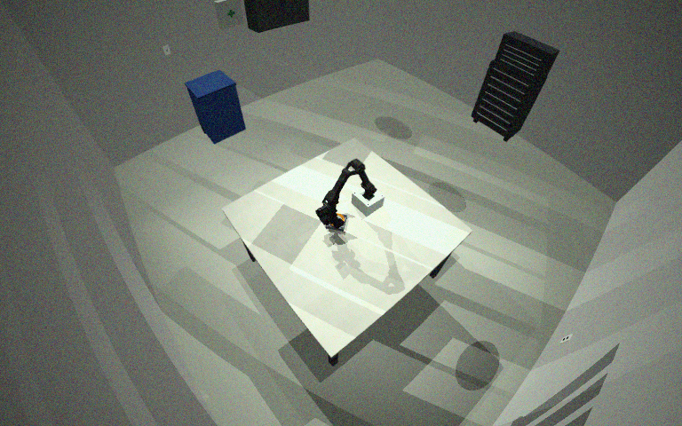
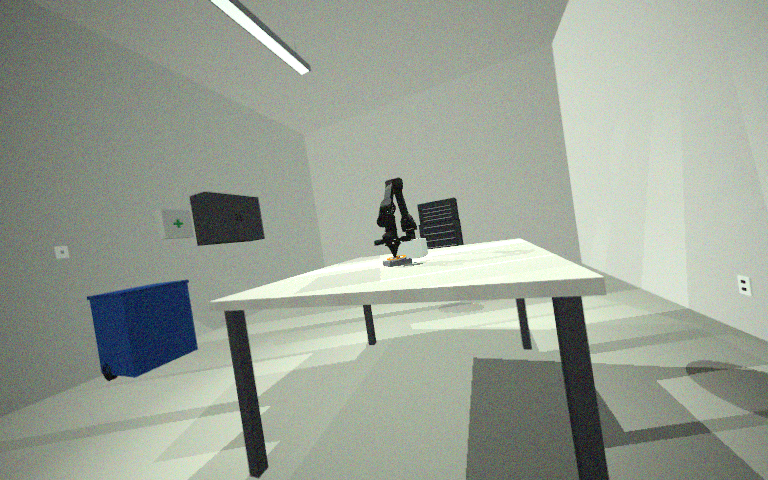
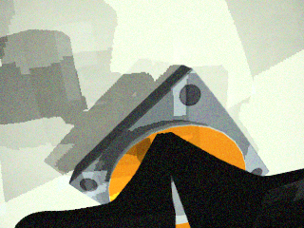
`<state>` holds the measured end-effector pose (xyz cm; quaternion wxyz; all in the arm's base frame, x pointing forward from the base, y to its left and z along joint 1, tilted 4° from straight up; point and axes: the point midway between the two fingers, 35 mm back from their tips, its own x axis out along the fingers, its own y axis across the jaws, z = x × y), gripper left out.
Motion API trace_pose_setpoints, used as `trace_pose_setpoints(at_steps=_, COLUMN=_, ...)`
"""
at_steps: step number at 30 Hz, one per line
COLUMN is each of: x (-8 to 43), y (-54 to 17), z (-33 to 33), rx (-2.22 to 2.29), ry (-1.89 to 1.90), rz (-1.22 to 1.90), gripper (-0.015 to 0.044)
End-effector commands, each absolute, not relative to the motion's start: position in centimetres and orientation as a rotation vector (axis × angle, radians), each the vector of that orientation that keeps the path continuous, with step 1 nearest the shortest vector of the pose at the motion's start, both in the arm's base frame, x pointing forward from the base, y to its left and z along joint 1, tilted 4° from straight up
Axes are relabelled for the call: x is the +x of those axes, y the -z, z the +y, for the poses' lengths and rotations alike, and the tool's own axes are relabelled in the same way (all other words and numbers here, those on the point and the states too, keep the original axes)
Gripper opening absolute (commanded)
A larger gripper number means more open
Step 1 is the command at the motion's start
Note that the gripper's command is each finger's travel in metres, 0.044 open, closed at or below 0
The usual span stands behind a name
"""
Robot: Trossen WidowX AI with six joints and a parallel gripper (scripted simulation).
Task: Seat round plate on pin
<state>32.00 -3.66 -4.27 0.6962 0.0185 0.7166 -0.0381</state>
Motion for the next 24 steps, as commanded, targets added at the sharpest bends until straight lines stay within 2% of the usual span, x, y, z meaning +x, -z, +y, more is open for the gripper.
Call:
trace_pose_setpoints(at_steps=1, x=31.5, y=4.5, z=-3.0, rx=0.044, ry=0.084, rz=1.606, gripper=0.0)
trace_pose_setpoints(at_steps=24, x=30.7, y=4.6, z=-1.5, rx=0.045, ry=0.083, rz=1.607, gripper=0.0)
